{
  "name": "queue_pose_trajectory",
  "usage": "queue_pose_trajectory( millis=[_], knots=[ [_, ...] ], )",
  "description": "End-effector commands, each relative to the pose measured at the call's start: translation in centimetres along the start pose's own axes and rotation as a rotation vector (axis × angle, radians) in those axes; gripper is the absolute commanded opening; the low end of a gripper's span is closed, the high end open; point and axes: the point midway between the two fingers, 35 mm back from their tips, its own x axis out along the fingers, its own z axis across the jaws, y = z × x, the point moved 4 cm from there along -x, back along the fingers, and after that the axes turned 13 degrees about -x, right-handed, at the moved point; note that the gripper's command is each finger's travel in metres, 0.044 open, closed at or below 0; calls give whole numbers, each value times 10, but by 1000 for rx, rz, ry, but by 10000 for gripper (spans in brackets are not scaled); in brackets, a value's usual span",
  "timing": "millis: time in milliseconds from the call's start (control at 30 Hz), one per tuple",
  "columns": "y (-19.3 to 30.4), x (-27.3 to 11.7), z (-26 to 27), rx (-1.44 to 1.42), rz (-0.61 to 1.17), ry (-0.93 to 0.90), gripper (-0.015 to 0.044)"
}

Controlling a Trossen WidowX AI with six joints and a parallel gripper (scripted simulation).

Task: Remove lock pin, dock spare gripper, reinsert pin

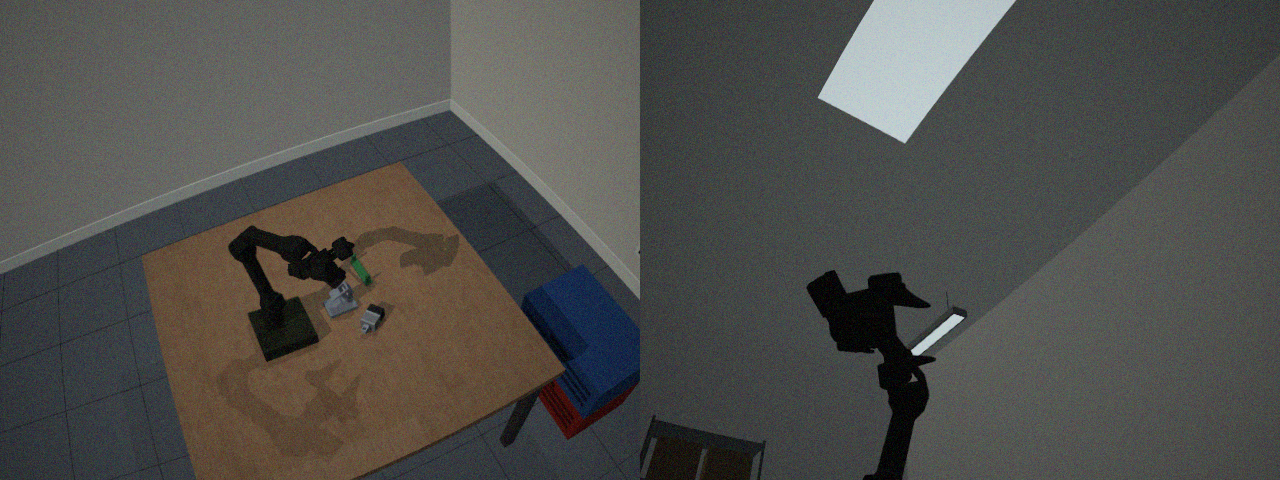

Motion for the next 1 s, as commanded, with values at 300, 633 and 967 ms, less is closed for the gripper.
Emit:
queue_pose_trajectory(
  millis=[300, 633, 967],
  knots=[
    [14, 78, -38, -942, 253, 419, 300],
    [56, 147, -93, -2127, 986, 657, 300],
    [94, 176, -127, -2816, 1746, 554, 300]
  ],
)
